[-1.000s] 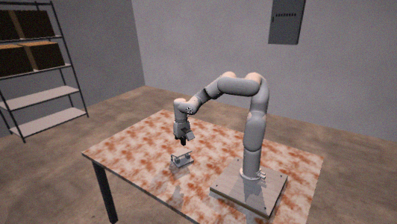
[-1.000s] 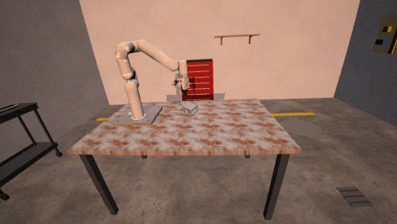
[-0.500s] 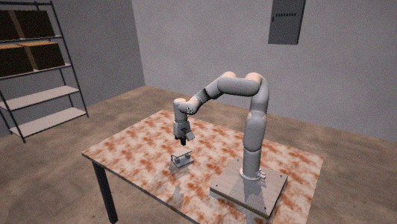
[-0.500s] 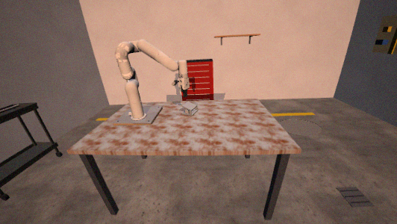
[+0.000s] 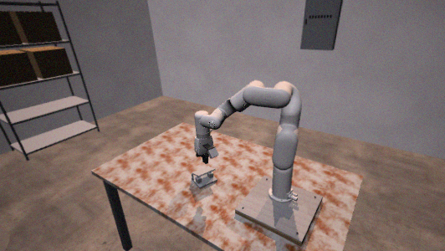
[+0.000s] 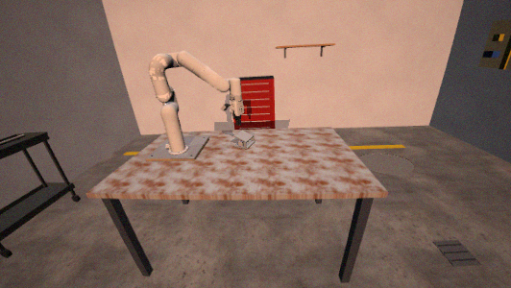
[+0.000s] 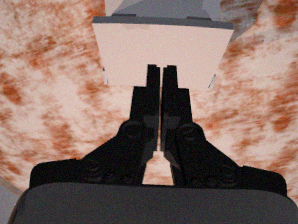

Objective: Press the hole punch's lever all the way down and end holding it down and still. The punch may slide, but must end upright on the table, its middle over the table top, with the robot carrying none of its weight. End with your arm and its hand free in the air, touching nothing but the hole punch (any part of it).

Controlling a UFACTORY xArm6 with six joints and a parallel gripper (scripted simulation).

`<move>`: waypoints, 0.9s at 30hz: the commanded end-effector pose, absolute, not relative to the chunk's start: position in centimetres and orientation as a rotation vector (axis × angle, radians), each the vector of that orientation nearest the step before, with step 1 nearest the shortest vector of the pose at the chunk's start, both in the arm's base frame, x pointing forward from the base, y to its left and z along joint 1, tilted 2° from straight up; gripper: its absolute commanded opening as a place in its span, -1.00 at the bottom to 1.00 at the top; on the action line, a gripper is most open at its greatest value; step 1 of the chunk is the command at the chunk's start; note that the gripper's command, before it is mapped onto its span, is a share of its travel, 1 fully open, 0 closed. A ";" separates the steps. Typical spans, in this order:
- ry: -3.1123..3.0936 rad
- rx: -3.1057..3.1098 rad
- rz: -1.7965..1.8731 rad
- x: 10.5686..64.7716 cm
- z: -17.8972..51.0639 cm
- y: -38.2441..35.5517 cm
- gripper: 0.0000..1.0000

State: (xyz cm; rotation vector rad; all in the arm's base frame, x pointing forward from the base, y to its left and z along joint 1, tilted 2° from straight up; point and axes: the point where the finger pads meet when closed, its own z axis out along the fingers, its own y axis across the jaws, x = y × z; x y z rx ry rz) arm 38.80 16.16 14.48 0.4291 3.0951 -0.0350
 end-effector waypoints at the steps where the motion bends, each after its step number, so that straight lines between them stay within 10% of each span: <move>1: 3.091 0.429 -0.031 38.9 14.3 16.2 -1.00; 27: 3.091 0.429 -0.031 39.1 10.2 16.2 -1.00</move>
